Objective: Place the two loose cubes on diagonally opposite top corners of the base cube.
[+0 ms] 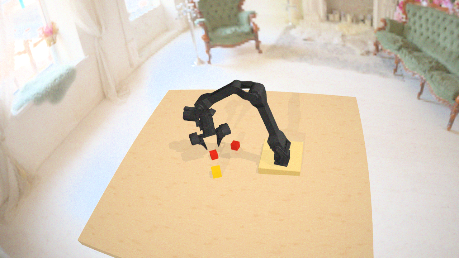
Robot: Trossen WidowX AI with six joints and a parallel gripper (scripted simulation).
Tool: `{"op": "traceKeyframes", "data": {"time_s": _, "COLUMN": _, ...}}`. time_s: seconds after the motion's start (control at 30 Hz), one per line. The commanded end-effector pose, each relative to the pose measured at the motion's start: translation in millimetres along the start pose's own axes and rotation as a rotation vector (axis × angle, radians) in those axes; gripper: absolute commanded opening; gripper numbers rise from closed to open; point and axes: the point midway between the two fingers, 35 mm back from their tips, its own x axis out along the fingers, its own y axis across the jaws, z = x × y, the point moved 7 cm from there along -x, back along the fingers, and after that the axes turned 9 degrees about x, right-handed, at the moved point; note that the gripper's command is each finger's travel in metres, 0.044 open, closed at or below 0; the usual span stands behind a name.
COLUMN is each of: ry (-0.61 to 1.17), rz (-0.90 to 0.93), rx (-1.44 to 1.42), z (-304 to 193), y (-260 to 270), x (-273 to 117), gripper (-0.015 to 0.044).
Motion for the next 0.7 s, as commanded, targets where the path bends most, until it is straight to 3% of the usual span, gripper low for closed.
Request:
{"op": "traceKeyframes", "data": {"time_s": 0.0, "ry": 0.002, "rz": 0.007, "rx": 0.006, "z": -0.5, "y": 0.2, "x": 8.9, "gripper": 0.0265}}
{"op": "traceKeyframes", "data": {"time_s": 0.67, "ry": 0.002, "rz": 0.007, "rx": 0.006, "z": -0.5, "y": 0.6, "x": 36.6, "gripper": 0.0265}}
